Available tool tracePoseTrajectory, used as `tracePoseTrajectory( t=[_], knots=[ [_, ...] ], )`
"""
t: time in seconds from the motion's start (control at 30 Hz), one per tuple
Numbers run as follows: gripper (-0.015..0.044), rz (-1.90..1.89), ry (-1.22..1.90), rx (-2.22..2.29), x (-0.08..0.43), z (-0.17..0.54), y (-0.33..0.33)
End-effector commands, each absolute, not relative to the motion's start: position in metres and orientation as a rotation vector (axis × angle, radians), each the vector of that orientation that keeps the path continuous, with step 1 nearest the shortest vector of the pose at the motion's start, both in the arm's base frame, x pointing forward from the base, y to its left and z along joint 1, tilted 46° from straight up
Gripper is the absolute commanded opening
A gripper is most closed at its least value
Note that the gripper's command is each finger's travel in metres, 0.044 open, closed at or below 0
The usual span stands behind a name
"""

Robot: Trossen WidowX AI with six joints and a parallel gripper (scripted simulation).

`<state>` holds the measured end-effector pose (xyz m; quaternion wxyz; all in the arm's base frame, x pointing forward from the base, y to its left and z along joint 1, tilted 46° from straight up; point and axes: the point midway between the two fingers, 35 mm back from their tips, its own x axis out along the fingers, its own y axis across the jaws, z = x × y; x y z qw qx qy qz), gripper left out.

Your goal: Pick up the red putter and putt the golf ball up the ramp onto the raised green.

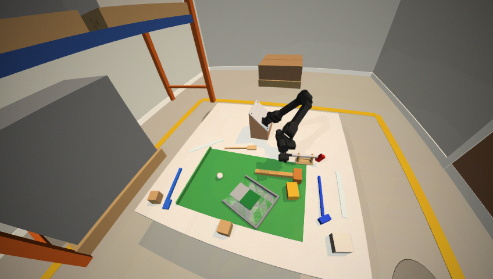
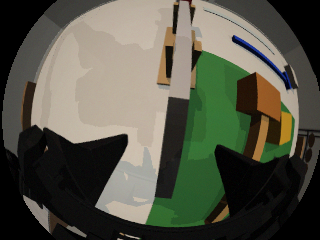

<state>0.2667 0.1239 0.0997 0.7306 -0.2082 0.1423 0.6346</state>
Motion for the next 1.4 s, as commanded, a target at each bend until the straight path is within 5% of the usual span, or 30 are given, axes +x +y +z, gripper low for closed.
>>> tracePoseTrajectory(
  t=[0.0, 0.27, 0.73, 1.03, 1.37],
  knots=[
    [0.0440, 1.399, 0.328, -0.450, 0.265, 0.092, 0.128],
    [0.0440, 1.399, 0.328, -0.449, 0.266, 0.090, 0.131],
    [0.0072, 1.399, 0.315, -0.455, 0.267, 0.093, 0.130],
    [0.0000, 1.399, 0.315, -0.455, 0.267, 0.094, 0.130],
    [0.0000, 1.398, 0.332, -0.468, 0.267, 0.110, 0.104]
  ],
)
